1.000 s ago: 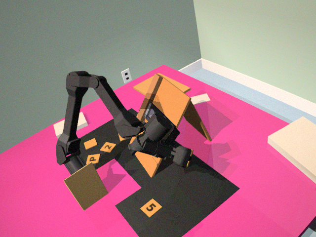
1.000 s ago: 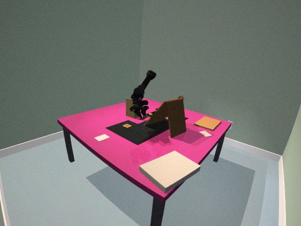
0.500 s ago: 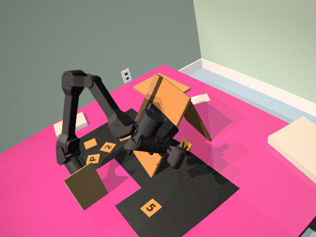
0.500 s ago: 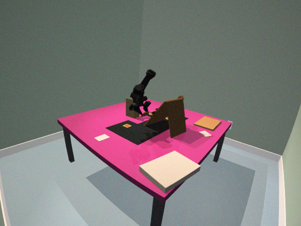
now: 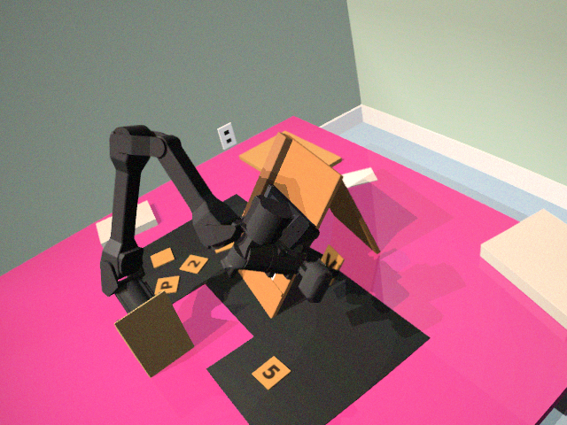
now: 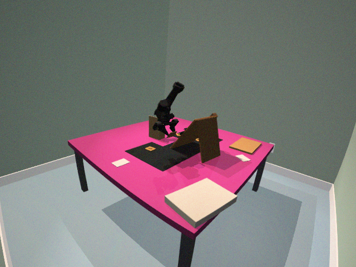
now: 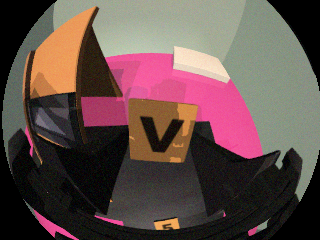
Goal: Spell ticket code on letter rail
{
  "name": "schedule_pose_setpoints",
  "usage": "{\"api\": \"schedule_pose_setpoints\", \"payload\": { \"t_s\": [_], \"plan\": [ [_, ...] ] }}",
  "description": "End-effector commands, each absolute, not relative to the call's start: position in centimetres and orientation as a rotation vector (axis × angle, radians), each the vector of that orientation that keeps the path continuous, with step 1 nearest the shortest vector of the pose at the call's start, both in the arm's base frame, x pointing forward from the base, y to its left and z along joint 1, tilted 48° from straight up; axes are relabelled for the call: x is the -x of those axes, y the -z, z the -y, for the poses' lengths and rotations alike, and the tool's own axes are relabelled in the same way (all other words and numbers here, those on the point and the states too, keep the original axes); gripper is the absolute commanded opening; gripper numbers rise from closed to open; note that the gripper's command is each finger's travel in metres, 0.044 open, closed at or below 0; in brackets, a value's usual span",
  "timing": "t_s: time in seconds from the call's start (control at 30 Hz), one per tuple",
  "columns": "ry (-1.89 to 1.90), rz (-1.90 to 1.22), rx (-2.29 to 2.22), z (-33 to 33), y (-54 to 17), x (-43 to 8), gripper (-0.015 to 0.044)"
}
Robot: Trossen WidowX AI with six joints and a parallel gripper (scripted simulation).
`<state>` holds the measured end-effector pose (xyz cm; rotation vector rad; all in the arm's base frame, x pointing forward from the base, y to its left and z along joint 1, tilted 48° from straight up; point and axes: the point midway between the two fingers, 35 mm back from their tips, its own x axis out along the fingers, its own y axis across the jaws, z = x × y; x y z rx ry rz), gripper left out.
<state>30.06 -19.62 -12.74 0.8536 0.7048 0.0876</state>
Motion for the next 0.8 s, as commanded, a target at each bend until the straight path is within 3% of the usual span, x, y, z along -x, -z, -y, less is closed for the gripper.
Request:
{"api": "schedule_pose_setpoints", "payload": {
  "t_s": [0.0,0.77],
  "plan": [
    [-0.090,-0.702,-0.858,19.44,12.60,-30.10,0.0000],
    [-0.090,-0.702,-0.859,18.77,11.69,-30.34,0.0000]
  ]
}}
